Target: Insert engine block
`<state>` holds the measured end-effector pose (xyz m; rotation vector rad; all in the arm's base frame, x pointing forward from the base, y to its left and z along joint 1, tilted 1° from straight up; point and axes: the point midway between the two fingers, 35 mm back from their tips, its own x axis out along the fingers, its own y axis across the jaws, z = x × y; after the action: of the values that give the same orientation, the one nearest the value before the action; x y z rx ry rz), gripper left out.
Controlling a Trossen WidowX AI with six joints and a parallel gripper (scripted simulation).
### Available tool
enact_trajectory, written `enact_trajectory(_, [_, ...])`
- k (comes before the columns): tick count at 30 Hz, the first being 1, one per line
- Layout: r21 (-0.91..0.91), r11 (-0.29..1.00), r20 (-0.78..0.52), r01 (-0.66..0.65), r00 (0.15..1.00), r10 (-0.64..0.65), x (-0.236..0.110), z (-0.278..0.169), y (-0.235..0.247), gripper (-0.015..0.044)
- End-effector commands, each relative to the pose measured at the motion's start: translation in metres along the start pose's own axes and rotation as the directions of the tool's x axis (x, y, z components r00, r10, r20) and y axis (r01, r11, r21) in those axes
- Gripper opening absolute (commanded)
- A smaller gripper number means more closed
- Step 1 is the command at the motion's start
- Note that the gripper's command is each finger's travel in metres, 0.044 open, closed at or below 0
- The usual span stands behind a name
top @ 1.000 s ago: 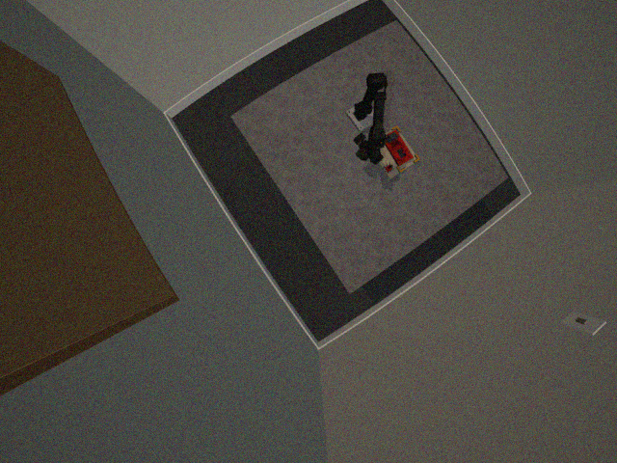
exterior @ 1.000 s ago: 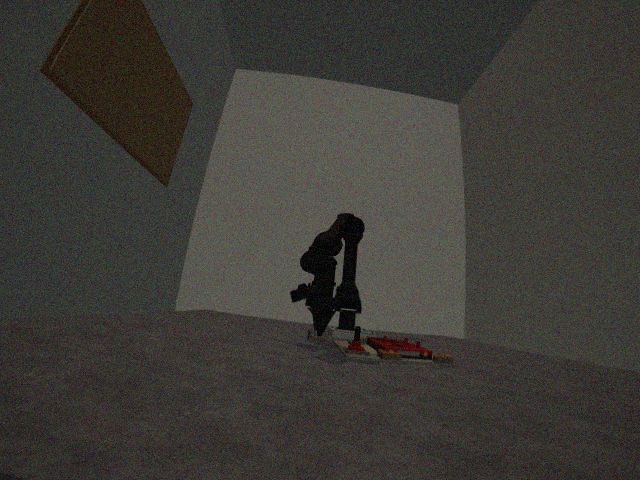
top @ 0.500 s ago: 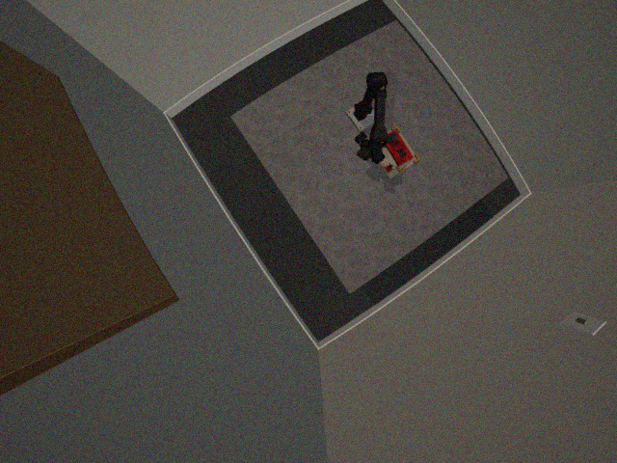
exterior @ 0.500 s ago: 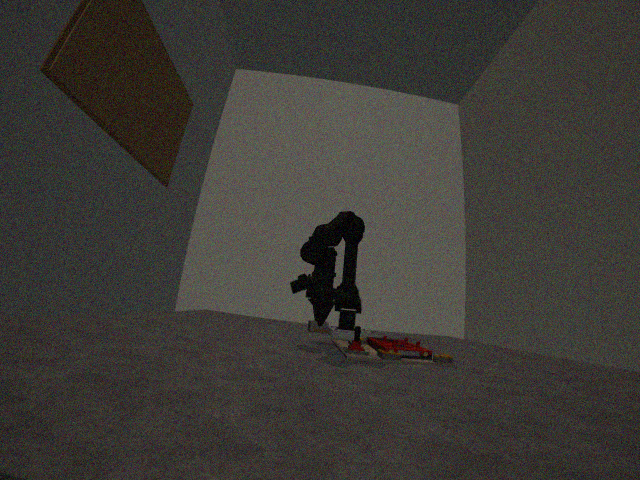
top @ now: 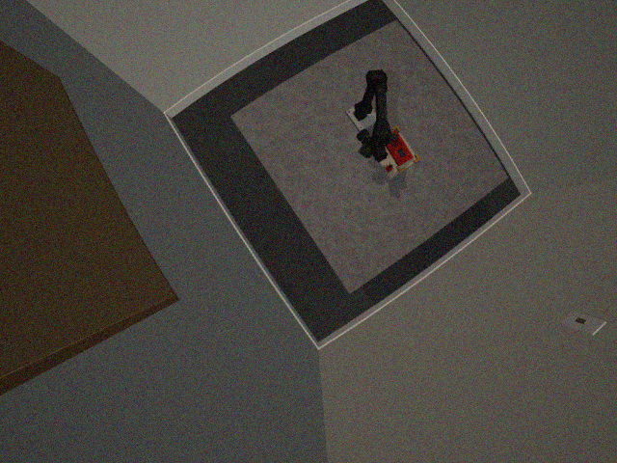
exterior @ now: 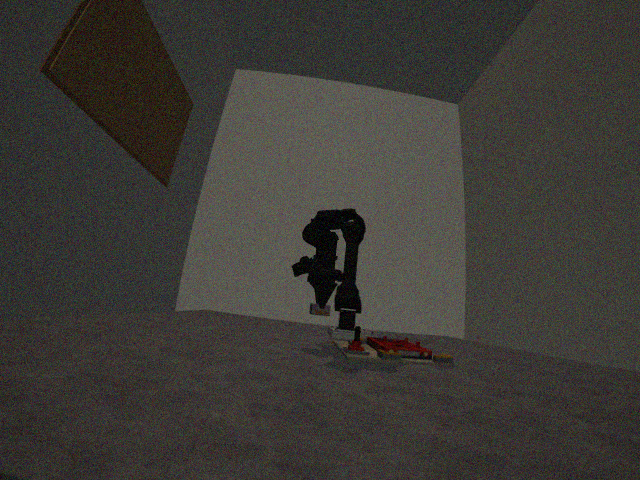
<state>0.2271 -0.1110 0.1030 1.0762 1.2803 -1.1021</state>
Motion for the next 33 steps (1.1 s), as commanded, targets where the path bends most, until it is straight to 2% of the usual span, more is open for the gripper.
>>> enact_trajectory(1, [0.005, 1.000, 0.011, -0.011, 1.000, 0.011, -0.016, 0.000, 0.000, 0.0000])
enact_trajectory(12, [0.005, 1.000, 0.010, -0.011, 1.000, 0.011, -0.050, -0.004, -0.006, 0.0000])
enact_trajectory(16, [-0.001, 1.000, 0.010, -0.011, 1.000, 0.011, -0.052, -0.004, -0.006, 0.0000])
enact_trajectory(24, [-0.248, 0.969, 0.010, -0.023, 1.000, 0.026, -0.051, -0.012, 0.007, 0.0000])
enact_trajectory(33, [-0.533, 0.846, 0.009, -0.019, 1.000, 0.028, -0.047, -0.019, 0.020, 0.0000])
